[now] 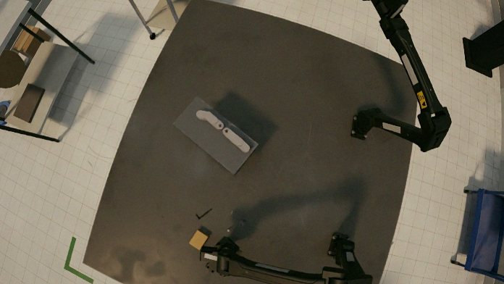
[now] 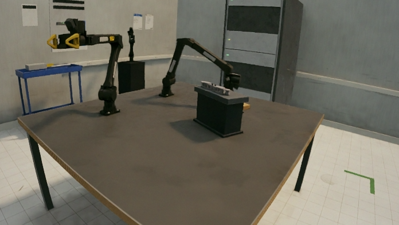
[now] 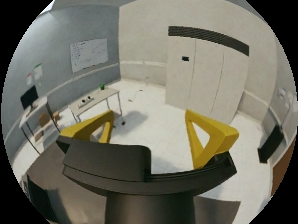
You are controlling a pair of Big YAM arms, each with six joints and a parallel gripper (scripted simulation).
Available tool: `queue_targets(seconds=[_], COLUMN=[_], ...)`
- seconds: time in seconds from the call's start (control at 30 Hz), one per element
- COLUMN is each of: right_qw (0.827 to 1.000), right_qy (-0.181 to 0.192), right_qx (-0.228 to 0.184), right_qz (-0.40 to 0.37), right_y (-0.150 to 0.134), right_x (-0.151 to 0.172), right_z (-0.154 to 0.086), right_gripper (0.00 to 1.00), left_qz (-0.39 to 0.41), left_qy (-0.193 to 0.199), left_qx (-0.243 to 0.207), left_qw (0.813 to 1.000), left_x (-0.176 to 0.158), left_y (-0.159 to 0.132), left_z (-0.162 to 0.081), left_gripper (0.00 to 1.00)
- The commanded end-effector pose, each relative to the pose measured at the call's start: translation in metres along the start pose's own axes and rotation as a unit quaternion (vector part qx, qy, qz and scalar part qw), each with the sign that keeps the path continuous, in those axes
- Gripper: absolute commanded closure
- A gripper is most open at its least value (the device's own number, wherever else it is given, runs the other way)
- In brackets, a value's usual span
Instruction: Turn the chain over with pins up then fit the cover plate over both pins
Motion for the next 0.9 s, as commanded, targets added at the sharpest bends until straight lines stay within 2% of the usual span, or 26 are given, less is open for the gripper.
queue_targets(seconds=[0.0, 0.23, 0.27, 0.43, 0.87], right_qw=[1.000, 1.000, 1.000, 1.000, 1.000], right_qy=[0.006, 0.006, 0.006, 0.006, 0.006], right_qx=[-0.015, -0.015, -0.015, -0.015, -0.015], right_qz=[0.000, 0.000, 0.000, 0.000, 0.000], right_y=[0.012, 0.012, 0.012, 0.012, 0.012], right_x=[0.007, 0.007, 0.007, 0.007, 0.007], right_z=[-0.004, -0.004, -0.004, -0.004, -0.004], right_gripper=[0.00, 0.00, 0.00, 0.00, 0.00], left_qz=[0.002, 0.012, 0.017, 0.037, 0.185], left_qy=[-0.030, -0.028, -0.008, -0.017, -0.015], left_qx=[-0.029, -0.028, -0.007, -0.017, -0.018], left_qw=[0.999, 0.999, 1.000, 0.999, 0.983], left_x=[-0.021, -0.017, -0.001, 0.003, 0.059], left_y=[0.013, 0.011, -0.005, -0.004, -0.051], left_z=[-0.041, -0.046, -0.026, -0.027, -0.028], left_gripper=[0.79, 0.79, 0.79, 0.79, 0.79])
Point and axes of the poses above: on each arm, the point where the finger pads meet when closed, its own z axis out along the fingers, its own x axis across the jaws, y = z × x, the point moved 3 cm from there along -z, back along the fingers, and after that the axes turned 7 degrees about z, right-handed, at the moved point
